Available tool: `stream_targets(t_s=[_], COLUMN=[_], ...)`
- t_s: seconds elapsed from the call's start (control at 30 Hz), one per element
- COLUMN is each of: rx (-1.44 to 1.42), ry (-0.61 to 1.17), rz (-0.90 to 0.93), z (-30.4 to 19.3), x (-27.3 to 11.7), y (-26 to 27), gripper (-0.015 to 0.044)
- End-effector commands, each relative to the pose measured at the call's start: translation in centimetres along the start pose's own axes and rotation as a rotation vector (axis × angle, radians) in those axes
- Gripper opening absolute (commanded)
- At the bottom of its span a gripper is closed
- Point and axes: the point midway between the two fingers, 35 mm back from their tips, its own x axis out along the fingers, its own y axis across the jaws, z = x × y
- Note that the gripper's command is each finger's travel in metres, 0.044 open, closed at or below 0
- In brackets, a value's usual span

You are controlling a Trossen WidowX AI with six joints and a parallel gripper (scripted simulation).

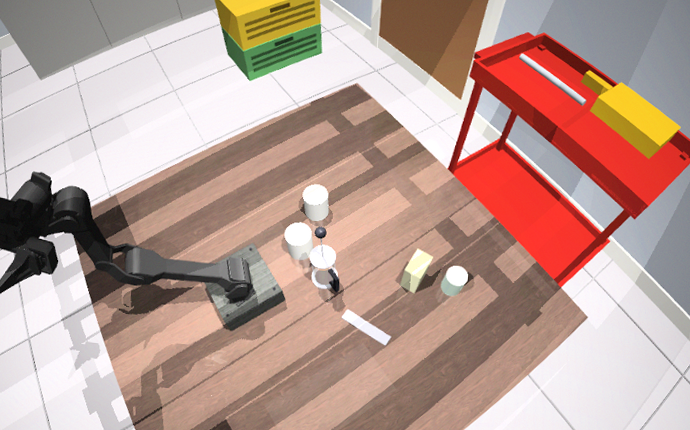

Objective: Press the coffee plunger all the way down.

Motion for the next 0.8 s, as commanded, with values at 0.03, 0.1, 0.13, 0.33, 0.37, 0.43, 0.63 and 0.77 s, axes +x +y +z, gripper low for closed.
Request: stream_targets(t_s=[0.03, 0.1, 0.13, 0.33, 0.37, 0.43, 0.63, 0.77], rx=[0.001, 0.005, 0.007, 0.025, 0.031, 0.047, 0.1, 0.137], ry=[-0.01, -0.039, -0.062, -0.272, -0.303, -0.379, -0.615, -0.747], rz=[-0.005, -0.018, -0.025, -0.032, -0.026, -0.004, 0.145, 0.314], z=[0.3, 1.3, 2.1, 7.9, 8.7, 10.5, 15.0, 16.9], x=[0.0, -0.1, -0.2, -1.4, -1.7, -2.4, -5.7, -8.6], y=[0.1, 0.5, 0.8, 4.6, 5.2, 6.9, 13.2, 18.3], gripper=[0.044, 0.044, 0.044, 0.044, 0.044, 0.044, 0.044, 0.044])
